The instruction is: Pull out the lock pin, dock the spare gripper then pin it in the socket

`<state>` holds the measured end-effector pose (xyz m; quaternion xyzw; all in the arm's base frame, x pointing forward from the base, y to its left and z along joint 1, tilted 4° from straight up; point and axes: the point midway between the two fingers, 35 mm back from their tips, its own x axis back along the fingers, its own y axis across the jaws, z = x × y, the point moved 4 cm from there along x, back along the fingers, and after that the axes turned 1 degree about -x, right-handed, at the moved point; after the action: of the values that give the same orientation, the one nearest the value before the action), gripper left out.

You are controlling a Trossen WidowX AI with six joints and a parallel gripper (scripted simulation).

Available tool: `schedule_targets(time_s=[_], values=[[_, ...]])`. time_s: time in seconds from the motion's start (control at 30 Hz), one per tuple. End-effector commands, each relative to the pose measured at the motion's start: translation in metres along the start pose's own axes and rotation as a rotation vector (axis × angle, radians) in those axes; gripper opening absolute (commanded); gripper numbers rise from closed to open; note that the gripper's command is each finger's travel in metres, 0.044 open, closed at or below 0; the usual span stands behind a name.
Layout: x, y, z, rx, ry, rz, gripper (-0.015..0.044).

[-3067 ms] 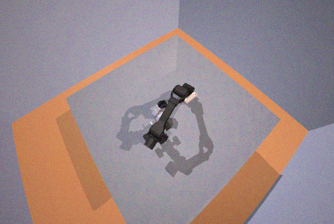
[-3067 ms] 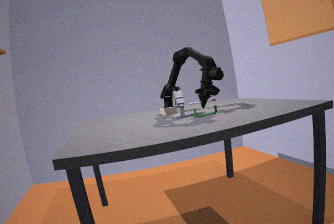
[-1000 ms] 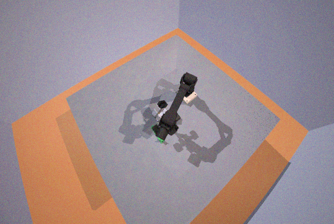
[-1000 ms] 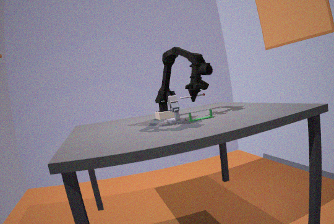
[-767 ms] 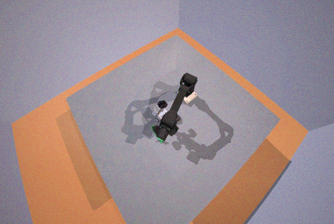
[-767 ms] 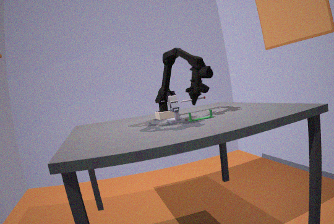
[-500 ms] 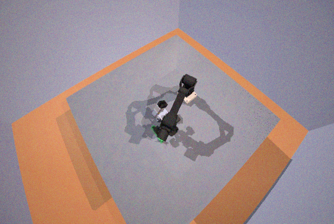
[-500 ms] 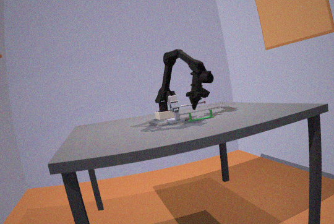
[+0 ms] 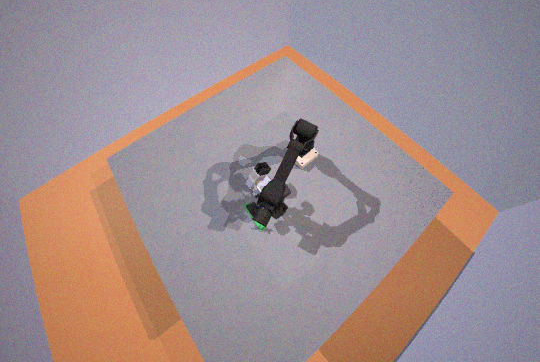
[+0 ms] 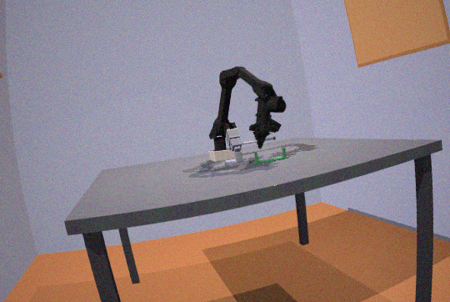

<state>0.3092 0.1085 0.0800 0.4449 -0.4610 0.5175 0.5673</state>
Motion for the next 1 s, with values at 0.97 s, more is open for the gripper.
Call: schedule_targets(time_s=[0.97], values=[[-0.005,-0.002,0.021,0.004,-0.002,-0.012,0.0]])
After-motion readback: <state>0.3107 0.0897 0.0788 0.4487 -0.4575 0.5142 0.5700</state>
